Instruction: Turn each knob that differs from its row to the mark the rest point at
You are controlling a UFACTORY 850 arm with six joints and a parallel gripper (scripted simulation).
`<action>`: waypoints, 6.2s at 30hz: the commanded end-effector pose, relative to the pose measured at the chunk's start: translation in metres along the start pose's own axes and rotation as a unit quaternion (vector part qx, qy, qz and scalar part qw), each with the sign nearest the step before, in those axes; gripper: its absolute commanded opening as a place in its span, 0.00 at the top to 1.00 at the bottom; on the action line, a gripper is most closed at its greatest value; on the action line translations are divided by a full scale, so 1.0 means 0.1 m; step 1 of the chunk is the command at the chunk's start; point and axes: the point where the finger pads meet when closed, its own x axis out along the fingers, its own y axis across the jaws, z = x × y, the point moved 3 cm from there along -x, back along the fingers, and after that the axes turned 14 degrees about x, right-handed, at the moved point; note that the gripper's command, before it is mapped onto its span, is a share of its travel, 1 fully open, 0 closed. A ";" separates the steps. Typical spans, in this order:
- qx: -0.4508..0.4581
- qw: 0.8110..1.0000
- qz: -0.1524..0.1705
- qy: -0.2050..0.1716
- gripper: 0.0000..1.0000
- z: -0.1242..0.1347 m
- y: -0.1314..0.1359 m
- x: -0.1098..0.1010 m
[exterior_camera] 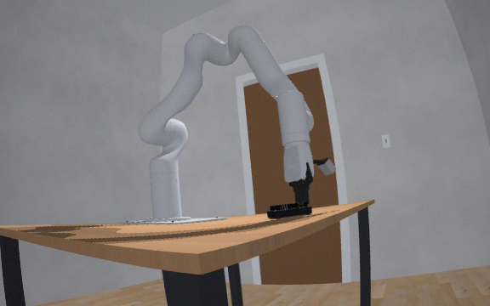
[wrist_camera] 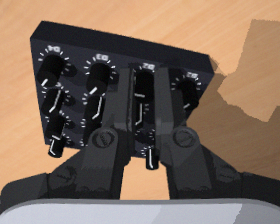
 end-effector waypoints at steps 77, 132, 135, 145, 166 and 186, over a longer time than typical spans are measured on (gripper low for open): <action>-0.481 0.877 0.001 0.000 0.92 -0.01 0.01 -0.01; -0.500 0.866 0.001 0.000 0.81 -0.01 0.01 -0.11; -0.500 0.866 0.001 0.000 0.81 -0.01 0.01 -0.19; -0.500 0.866 0.001 0.000 0.81 -0.01 0.01 -0.36; -0.500 0.866 0.001 0.000 0.00 -0.01 0.01 -0.43; -0.500 0.866 0.001 0.000 0.00 -0.01 0.00 -1.44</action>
